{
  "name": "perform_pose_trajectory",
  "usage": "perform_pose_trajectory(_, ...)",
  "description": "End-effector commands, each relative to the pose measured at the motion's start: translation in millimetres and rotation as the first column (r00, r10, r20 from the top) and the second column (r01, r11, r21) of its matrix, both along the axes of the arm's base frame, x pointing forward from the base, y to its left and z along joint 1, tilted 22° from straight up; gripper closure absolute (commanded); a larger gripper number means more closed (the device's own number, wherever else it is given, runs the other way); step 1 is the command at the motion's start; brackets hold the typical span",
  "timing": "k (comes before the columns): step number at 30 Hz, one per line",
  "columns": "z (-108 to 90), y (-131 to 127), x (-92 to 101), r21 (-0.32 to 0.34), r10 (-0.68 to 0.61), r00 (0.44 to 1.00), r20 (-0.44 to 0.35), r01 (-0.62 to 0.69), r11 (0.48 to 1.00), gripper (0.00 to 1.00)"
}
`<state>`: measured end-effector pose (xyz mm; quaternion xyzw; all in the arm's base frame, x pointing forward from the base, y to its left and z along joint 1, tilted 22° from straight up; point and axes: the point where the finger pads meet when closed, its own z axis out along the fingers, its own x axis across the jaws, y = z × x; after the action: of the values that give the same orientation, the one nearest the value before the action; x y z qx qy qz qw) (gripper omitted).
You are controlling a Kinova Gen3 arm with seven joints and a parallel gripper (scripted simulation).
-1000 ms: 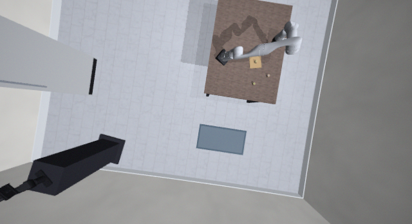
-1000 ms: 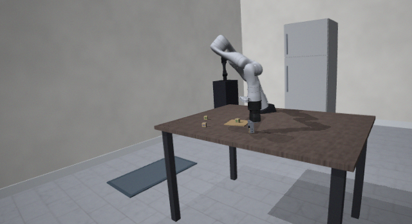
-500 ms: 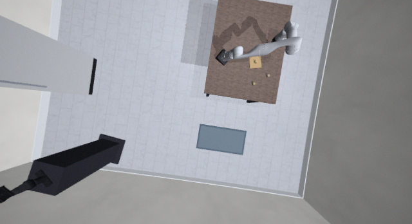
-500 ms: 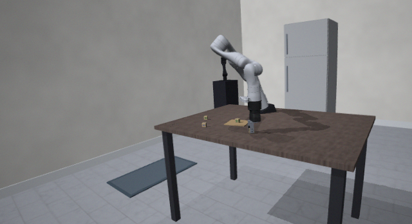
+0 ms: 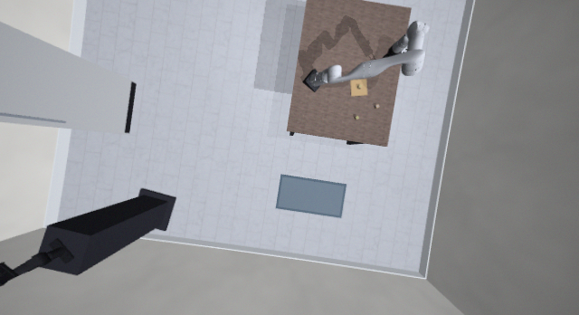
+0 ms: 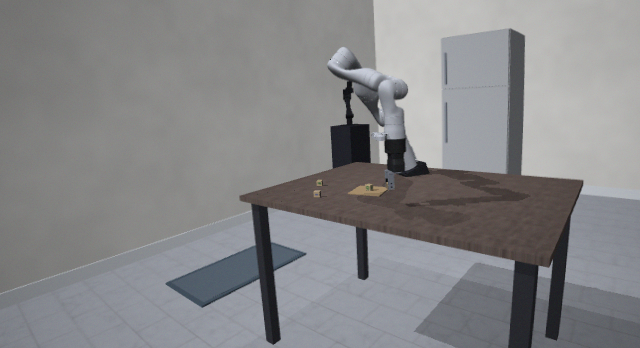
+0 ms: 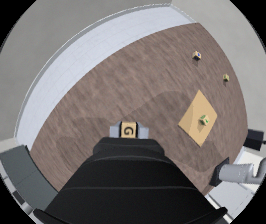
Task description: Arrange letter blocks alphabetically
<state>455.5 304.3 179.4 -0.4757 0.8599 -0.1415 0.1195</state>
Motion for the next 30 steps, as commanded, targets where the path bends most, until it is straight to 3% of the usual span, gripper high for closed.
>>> perform_pose_trajectory(1,25.9,5.3,-6.1,0.006,0.005,1.000,0.010,-0.005,1.000,0.51)
perform_pose_trajectory(5,34.5,6.5,-9.4,0.006,0.005,1.000,0.010,-0.006,1.000,0.51)
perform_pose_trajectory(30,33.1,3.0,-11.5,-0.006,0.027,1.000,0.003,-0.027,1.000,0.51)
